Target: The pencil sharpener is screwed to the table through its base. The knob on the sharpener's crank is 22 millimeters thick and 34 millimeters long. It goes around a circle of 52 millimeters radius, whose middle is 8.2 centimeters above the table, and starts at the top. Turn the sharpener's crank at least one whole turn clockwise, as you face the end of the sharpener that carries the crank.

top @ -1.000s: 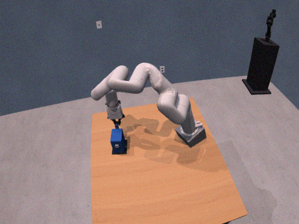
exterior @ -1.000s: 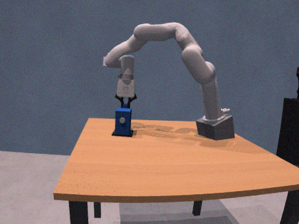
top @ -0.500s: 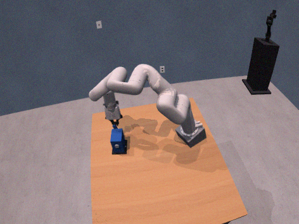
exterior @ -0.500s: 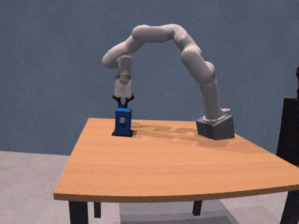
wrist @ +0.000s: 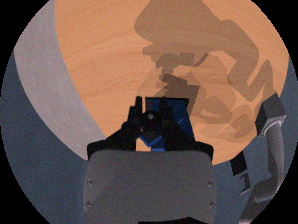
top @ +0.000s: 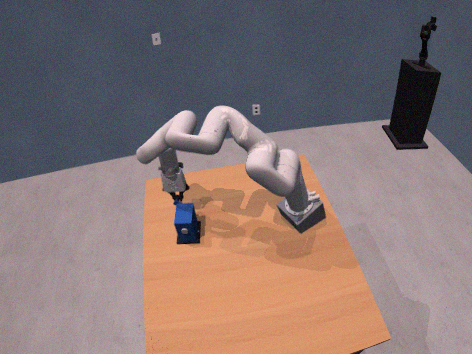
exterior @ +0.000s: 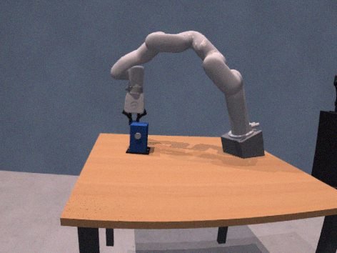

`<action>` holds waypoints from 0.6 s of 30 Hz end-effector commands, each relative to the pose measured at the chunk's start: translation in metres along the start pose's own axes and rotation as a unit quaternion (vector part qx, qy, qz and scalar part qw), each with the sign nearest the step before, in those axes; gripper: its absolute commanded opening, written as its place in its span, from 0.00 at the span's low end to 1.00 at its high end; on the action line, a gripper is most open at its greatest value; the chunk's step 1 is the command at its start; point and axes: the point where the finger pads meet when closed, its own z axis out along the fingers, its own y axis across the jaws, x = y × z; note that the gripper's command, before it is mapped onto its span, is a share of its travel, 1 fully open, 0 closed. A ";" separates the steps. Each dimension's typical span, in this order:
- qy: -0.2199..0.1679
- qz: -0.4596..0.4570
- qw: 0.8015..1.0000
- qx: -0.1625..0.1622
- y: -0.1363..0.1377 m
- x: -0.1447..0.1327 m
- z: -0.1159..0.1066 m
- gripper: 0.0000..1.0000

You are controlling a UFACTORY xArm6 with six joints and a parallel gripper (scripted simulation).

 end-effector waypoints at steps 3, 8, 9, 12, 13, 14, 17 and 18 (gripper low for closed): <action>0.000 0.000 1.000 0.000 -0.011 0.000 0.015 0.00; 0.000 0.000 1.000 0.000 -0.012 0.000 0.021 0.00; 0.000 0.000 1.000 0.000 -0.013 0.000 0.022 0.00; 0.000 0.000 1.000 0.000 -0.013 0.000 0.027 0.00; 0.000 0.000 1.000 0.000 -0.013 0.000 0.028 0.00; 0.000 0.000 1.000 0.000 -0.013 0.000 0.029 0.00; 0.000 0.000 1.000 0.000 -0.014 0.000 0.030 0.00; 0.000 0.000 1.000 0.000 -0.014 0.000 0.030 0.00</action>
